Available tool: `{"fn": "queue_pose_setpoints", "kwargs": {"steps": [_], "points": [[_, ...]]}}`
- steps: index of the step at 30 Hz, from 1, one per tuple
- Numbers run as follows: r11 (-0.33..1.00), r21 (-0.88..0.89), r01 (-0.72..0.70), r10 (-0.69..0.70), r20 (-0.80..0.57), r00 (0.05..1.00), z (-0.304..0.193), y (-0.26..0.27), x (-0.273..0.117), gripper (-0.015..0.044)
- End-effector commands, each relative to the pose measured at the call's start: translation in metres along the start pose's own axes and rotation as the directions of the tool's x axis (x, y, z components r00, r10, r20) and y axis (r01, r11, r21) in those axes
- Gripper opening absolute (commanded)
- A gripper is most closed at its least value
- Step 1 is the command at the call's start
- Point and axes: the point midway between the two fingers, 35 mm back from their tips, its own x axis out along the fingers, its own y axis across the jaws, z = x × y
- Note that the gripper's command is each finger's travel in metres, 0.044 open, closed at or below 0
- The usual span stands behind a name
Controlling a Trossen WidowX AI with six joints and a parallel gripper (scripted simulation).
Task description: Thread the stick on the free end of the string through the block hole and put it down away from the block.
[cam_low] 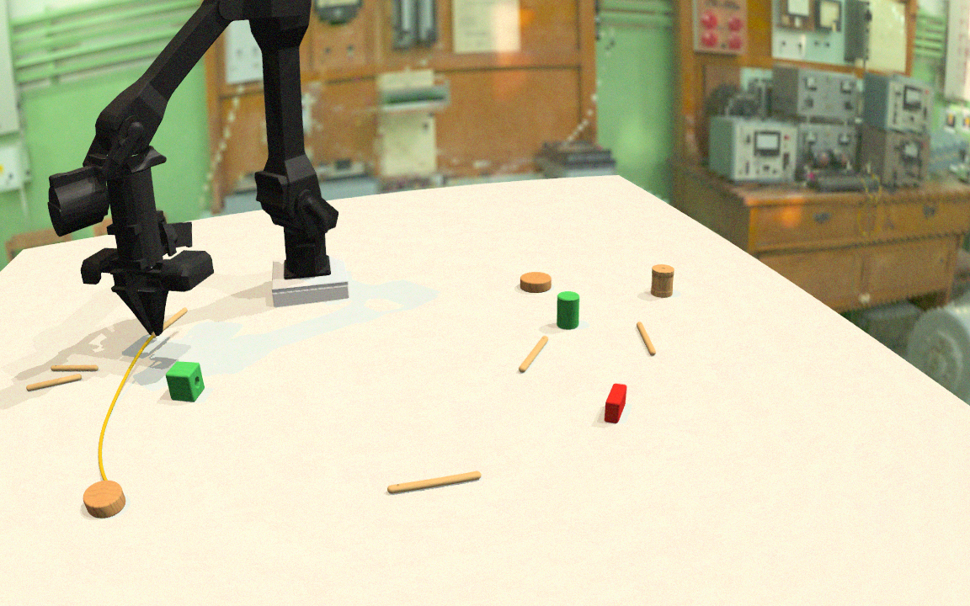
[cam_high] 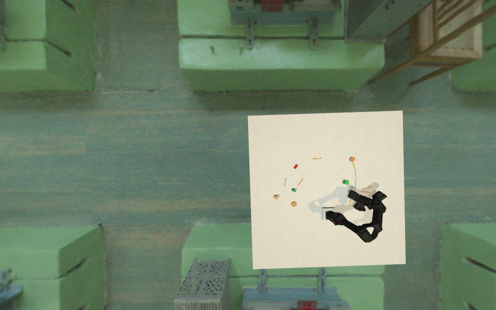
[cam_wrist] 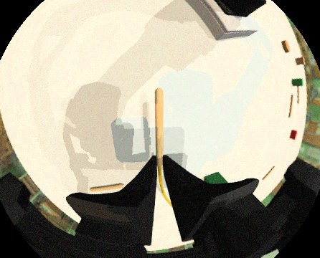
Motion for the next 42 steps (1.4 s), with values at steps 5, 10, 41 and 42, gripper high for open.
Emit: {"fn": "queue_pose_setpoints", "kwargs": {"steps": [5, 10, 41, 42], "points": [[1.000, -0.003, -0.005, 0.005, -0.010, 1.000, -0.002, 0.001, -0.013, 0.0000], [1.000, -0.003, -0.005, 0.005, -0.010, 1.000, -0.002, 0.001, -0.020, 0.0000], [0.973, -0.229, -0.003, 0.002, -0.003, 1.000, -0.006, 0.001, -0.034, 0.0000], [0.965, -0.264, -0.003, 0.002, -0.003, 1.000, -0.007, 0.001, -0.035, 0.0000]]}}
